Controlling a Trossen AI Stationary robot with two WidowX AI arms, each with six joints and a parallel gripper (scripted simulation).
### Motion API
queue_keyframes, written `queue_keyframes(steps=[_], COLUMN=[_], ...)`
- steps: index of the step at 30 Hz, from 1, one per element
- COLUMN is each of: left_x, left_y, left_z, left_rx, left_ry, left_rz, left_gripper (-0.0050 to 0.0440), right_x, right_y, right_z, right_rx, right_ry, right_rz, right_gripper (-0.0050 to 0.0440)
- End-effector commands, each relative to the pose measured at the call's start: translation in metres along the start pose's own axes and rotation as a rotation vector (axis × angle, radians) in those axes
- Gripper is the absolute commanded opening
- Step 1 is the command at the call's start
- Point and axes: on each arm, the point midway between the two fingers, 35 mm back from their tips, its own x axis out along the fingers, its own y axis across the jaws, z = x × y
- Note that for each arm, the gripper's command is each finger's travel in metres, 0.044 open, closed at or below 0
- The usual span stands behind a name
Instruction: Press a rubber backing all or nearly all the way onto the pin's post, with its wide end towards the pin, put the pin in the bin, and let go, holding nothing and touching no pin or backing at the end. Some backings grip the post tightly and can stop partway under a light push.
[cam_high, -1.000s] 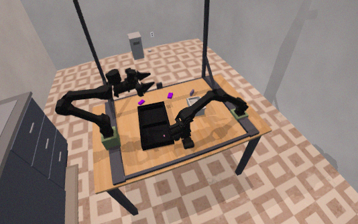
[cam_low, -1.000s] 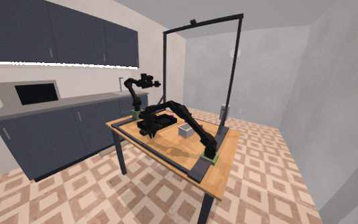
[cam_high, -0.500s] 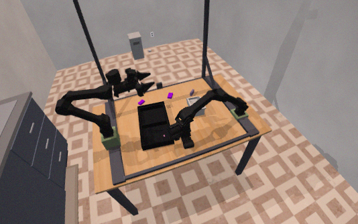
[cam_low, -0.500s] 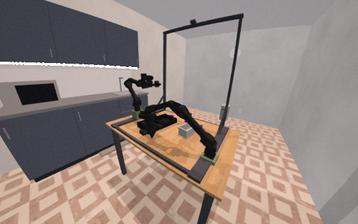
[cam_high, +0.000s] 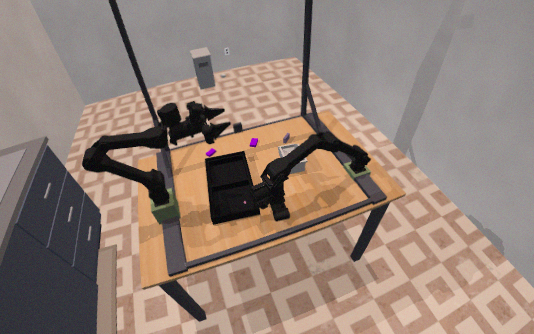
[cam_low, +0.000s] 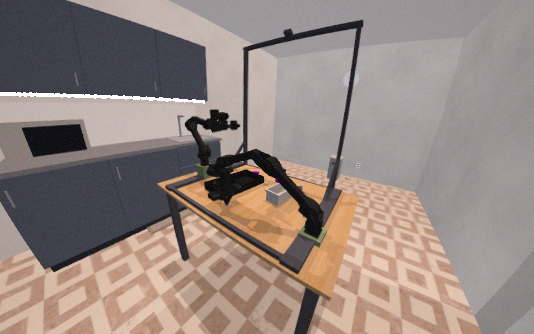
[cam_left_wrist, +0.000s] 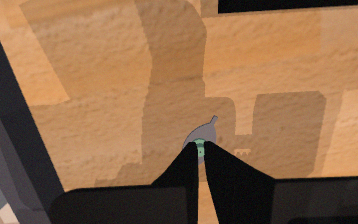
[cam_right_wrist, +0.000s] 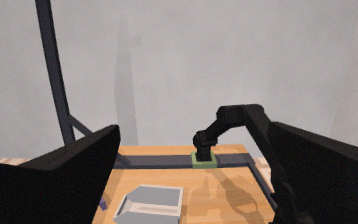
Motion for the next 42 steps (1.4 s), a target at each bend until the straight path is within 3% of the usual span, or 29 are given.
queue_keyframes(steps=[1,10,17,23,28,33,37,39,42], left_x=[-0.041,-0.051,-0.080,-0.088,-0.096,-0.106,-0.112,-0.112,-0.112], left_y=[0.003,0.002,0.001,-0.010,-0.060,-0.129,-0.188,-0.188,-0.225], left_z=[0.007,0.005,0.002,0.002,-0.002,-0.020,-0.049,-0.049,-0.077], left_rx=[0.003,0.003,0.003,0.000,-0.002,-0.004,-0.006,-0.006,-0.006], left_ry=[-0.068,-0.033,-0.042,-0.056,-0.064,-0.079,-0.085,-0.085,-0.081], left_rz=[0.019,0.008,0.011,0.011,0.005,-0.002,-0.014,-0.014,-0.016], left_gripper=[-0.0005,-0.0050,-0.0050,-0.0050,-0.0050,-0.0050,-0.0050,-0.0050,-0.0050], right_x=[-0.001,-0.001,-0.001,-0.001,-0.007,-0.034,-0.066,-0.066,-0.091], right_y=[0.000,0.000,0.000,0.000,-0.008,-0.039,-0.064,-0.064,-0.077], right_z=[0.007,0.007,0.007,0.007,-0.009,-0.060,-0.111,-0.111,-0.149], right_rx=[0.002,0.002,0.002,0.002,-0.005,-0.010,0.007,0.007,0.034], right_ry=[-0.016,-0.016,-0.016,-0.016,0.028,0.182,0.327,0.327,0.438], right_rz=[0.000,0.000,0.000,0.000,-0.022,-0.119,-0.218,-0.218,-0.286], right_gripper=[0.0440,0.0440,0.0440,0.0440,0.0440,0.0440,0.0440,0.0440,0.0440])
